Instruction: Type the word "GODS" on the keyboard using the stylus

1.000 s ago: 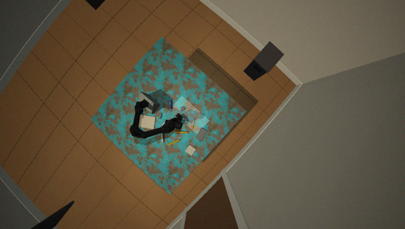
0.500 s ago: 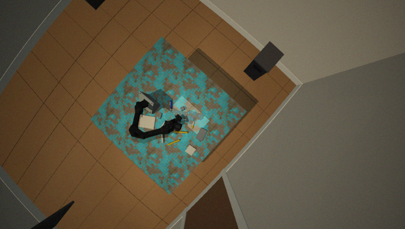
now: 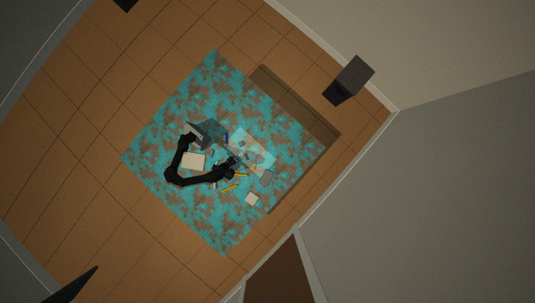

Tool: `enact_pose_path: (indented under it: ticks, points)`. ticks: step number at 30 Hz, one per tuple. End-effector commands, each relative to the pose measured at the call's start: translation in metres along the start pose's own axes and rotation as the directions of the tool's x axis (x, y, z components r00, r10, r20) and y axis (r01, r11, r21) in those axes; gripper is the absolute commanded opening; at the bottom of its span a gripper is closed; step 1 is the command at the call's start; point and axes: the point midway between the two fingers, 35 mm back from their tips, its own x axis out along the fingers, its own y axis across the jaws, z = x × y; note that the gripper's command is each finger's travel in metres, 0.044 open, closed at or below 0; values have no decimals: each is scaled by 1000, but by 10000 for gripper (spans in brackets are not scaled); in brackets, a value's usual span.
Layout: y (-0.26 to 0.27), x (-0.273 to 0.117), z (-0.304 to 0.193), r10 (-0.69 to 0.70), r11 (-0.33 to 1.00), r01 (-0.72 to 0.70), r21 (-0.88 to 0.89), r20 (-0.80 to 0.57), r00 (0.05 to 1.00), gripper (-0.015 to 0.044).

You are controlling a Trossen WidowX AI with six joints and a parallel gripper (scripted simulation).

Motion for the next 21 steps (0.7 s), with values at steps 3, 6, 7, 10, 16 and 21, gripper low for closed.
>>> enact_pose_path:
  ticks: [3,6,7,10,16,21]
  points:
    - [0,1,-2,-2,1000,2,-7,-4,1000,0]
    - [-22,1,0,-1,1000,1,-7,-5,1000,0]
    - [-38,1,0,-2,1000,2,-7,-5,1000,0]
    - [-61,1,-1,-5,1000,5,-7,-4,1000,0]
    - [-61,1,-1,-5,1000,5,-7,-4,1000,0]
    - [-61,1,-1,-5,1000,5,-7,-4,1000,0]
